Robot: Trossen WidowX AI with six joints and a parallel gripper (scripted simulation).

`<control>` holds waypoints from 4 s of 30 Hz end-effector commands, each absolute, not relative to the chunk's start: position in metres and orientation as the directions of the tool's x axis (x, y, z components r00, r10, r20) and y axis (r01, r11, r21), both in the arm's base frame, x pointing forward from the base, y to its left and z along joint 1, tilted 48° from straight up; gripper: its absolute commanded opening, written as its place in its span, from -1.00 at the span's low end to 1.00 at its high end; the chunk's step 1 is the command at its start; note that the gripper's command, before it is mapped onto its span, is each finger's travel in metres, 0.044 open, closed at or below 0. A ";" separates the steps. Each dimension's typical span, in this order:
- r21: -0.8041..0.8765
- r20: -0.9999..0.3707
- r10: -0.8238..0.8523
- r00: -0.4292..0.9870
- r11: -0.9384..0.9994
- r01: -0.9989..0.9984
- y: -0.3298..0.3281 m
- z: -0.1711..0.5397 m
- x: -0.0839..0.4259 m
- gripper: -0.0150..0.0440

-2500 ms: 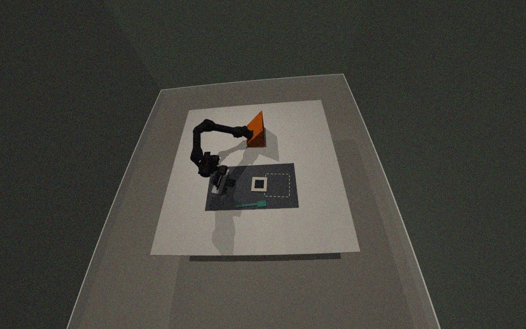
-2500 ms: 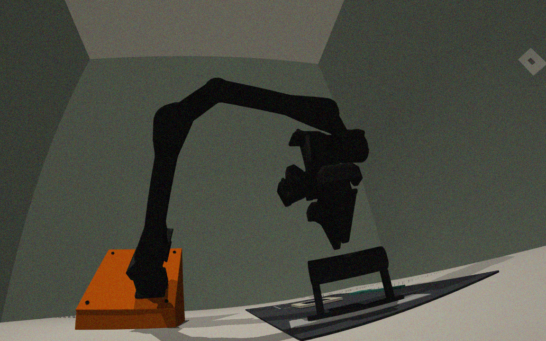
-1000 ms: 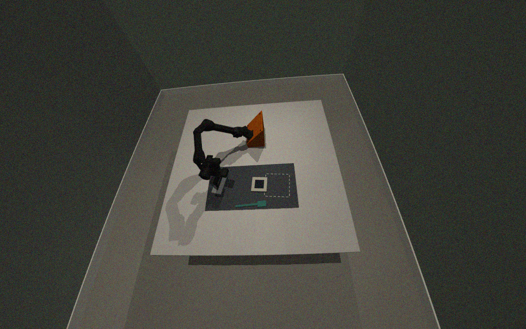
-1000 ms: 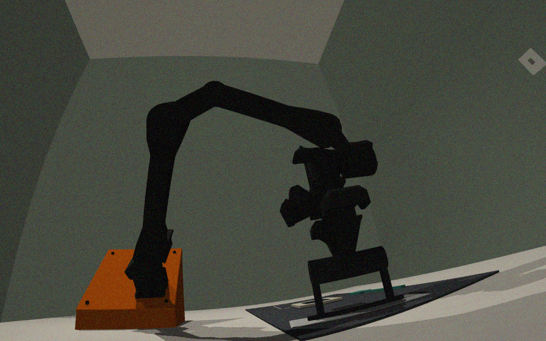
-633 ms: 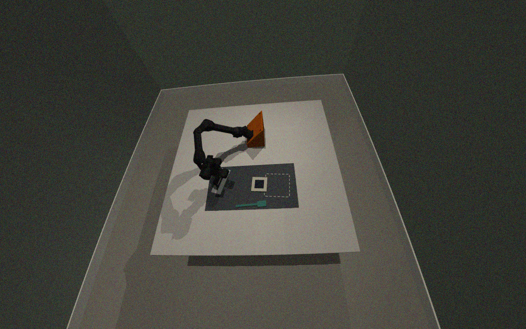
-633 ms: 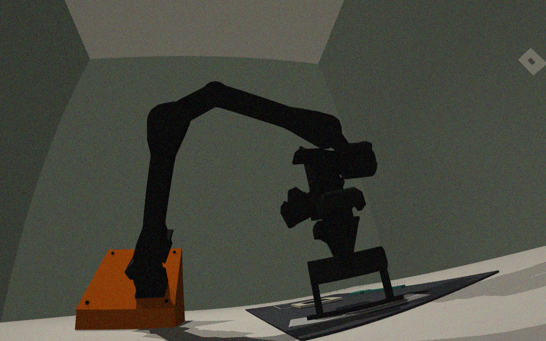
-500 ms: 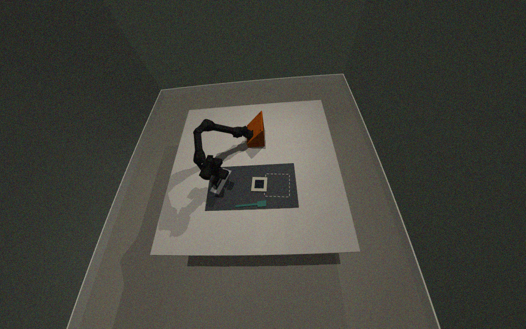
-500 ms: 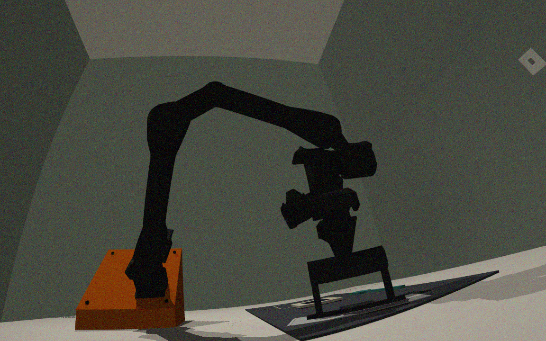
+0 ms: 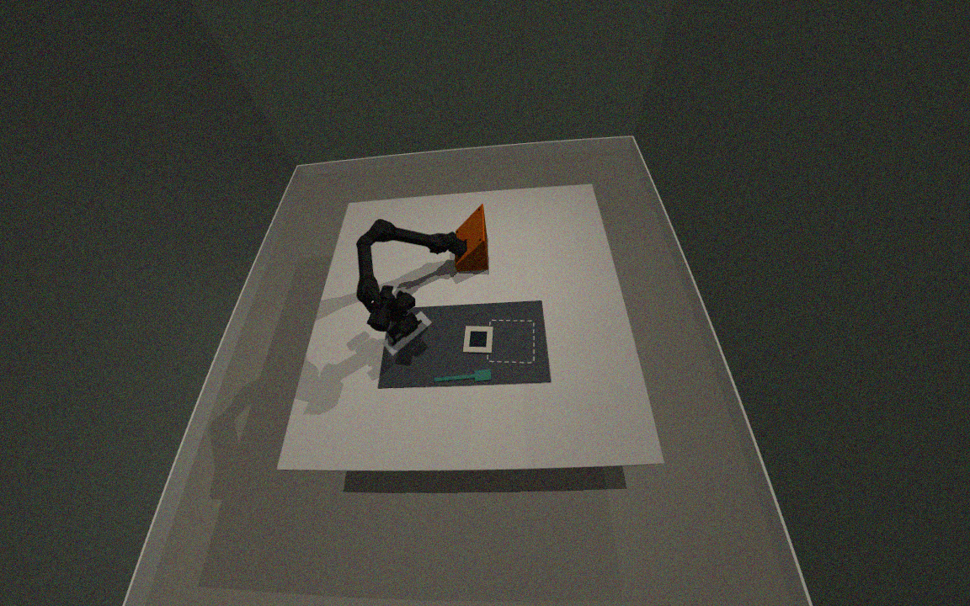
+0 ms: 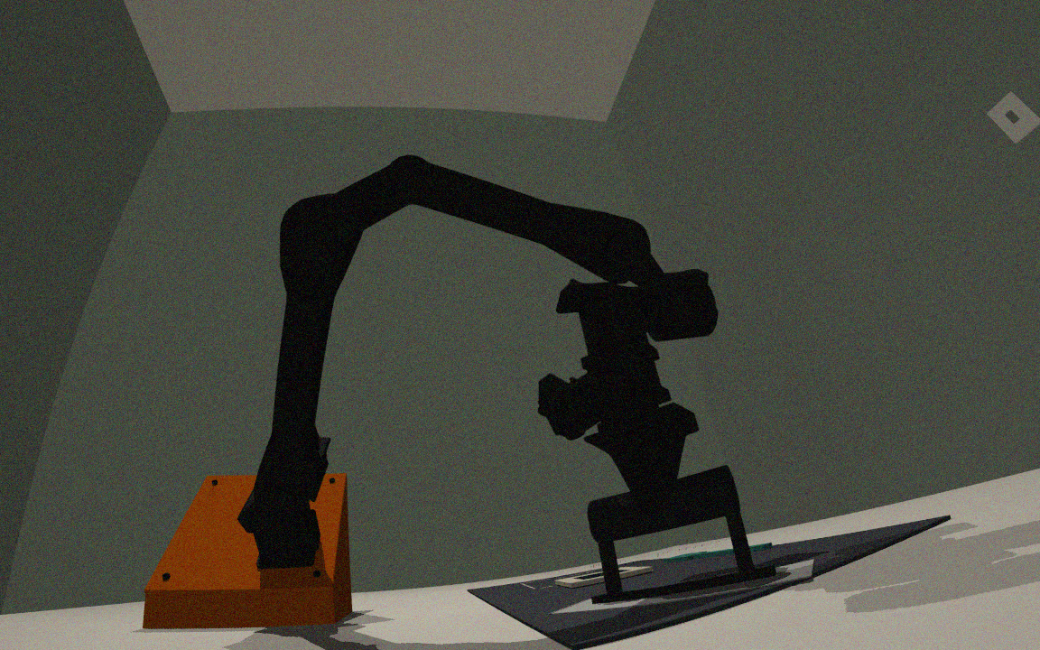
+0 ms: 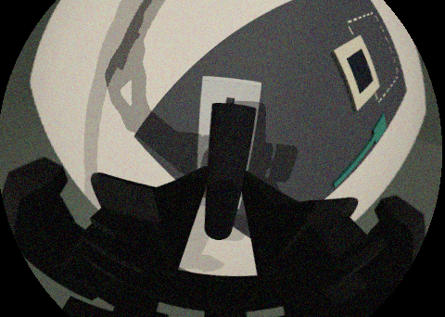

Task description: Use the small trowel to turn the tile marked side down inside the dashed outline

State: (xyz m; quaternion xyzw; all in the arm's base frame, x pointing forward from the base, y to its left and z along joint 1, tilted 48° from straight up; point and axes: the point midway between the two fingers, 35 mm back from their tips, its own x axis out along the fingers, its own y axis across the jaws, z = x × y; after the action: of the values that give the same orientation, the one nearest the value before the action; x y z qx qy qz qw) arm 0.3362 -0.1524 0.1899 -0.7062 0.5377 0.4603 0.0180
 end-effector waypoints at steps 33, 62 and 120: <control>0.247 -0.672 -0.741 -0.005 -0.217 -0.944 -0.154 0.189 0.336 0.42; 0.238 -0.675 -0.738 0.008 -0.228 -0.944 -0.113 0.226 0.336 0.53; -0.508 -0.843 -0.412 0.345 0.821 -0.260 -0.139 0.204 0.303 0.53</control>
State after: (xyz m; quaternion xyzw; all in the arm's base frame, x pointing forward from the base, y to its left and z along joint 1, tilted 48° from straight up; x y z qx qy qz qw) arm 0.3062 -0.1370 0.2061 -0.3429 0.5850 -0.0212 0.7347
